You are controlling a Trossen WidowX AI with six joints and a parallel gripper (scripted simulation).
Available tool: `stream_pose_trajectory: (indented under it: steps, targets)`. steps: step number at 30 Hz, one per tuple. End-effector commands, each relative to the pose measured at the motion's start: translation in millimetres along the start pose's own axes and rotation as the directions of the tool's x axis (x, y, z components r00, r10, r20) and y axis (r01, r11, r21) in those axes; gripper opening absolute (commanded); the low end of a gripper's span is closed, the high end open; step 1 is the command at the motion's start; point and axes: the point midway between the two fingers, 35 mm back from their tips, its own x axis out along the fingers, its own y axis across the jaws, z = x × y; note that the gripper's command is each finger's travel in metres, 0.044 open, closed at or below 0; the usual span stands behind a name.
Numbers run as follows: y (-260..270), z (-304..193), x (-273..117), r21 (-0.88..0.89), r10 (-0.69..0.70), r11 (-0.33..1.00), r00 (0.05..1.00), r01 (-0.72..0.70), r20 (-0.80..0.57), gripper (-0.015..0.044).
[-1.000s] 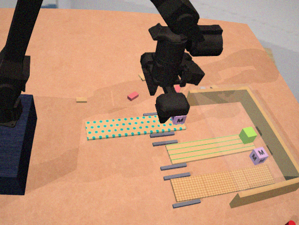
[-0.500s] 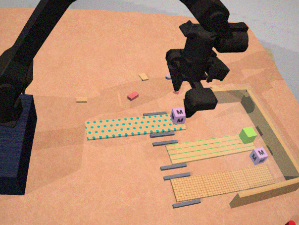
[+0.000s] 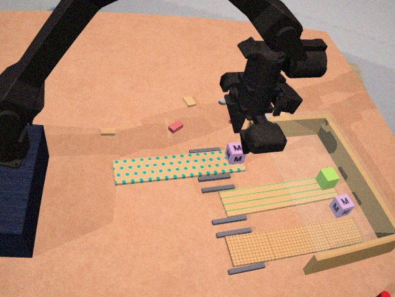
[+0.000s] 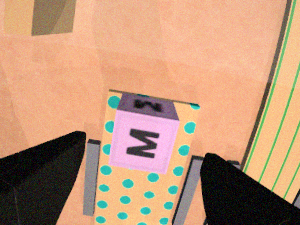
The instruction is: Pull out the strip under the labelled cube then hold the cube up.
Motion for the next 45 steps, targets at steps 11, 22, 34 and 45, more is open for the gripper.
stream_pose_trajectory:
  steps: [11, 22, 34, 45]
  targets:
    - [0.6, -3.0, 25.8, 0.005, 0.002, 1.0, 1.0, -0.002, -0.011, 0.025]
    - [0.7, -4.2, 39.5, 0.005, 0.002, 1.0, 1.0, -0.002, -0.011, 0.025]
    - [0.4, -3.1, 37.2, 0.003, -0.001, 1.0, 1.0, 0.001, -0.007, 0.0112]
    - [0.1, -26.1, 18.1, 0.004, 0.0, 1.0, 1.0, 0.0, -0.011, 0.0]
